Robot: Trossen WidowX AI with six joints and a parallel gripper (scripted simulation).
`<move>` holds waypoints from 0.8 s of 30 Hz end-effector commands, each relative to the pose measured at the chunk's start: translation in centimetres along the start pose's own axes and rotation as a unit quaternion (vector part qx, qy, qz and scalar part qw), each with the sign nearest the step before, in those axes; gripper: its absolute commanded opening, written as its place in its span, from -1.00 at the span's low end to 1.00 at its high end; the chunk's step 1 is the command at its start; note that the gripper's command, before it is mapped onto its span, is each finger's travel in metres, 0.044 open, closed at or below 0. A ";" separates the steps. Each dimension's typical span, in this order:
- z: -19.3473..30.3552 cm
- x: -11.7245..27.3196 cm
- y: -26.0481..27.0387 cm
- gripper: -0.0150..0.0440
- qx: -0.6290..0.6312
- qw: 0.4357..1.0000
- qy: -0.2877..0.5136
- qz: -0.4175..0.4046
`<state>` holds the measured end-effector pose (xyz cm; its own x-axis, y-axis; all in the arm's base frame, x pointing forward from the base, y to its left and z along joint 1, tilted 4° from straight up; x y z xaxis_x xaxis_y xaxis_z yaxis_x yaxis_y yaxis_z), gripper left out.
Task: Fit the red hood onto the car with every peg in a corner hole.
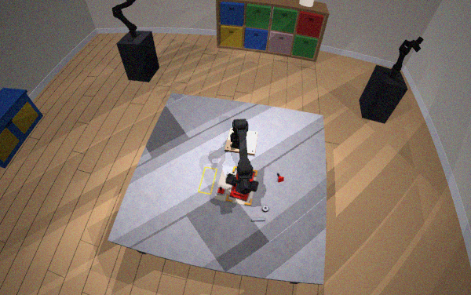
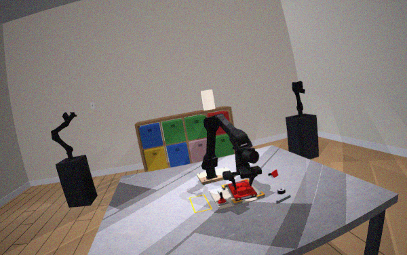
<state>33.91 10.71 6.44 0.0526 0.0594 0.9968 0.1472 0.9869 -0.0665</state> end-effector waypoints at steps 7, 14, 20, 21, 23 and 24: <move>0.0 0.0 0.0 0.13 0.000 1.000 0.000 0.000; 0.0 0.0 0.0 0.75 0.000 1.000 0.000 0.000; 0.0 0.0 0.0 1.00 0.000 1.000 0.000 0.000; 0.0 0.2 0.0 1.00 0.000 1.000 0.000 -0.001; -0.1 1.3 -0.1 1.00 0.000 1.000 -0.002 -0.004; -0.1 2.0 -0.1 1.00 0.000 1.000 -0.003 -0.007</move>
<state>33.76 10.61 6.85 0.0630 0.0623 0.9961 0.1481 0.9864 -0.0711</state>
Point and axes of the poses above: the point midway between the two fingers, 35 mm back from their tips, its own x axis back along the fingers, its own y axis across the jaws, z = x × y, the point moved 2 cm from there along x, back along the fingers, and after that the axes turned 5 degrees about -x, right-handed, at the moved point
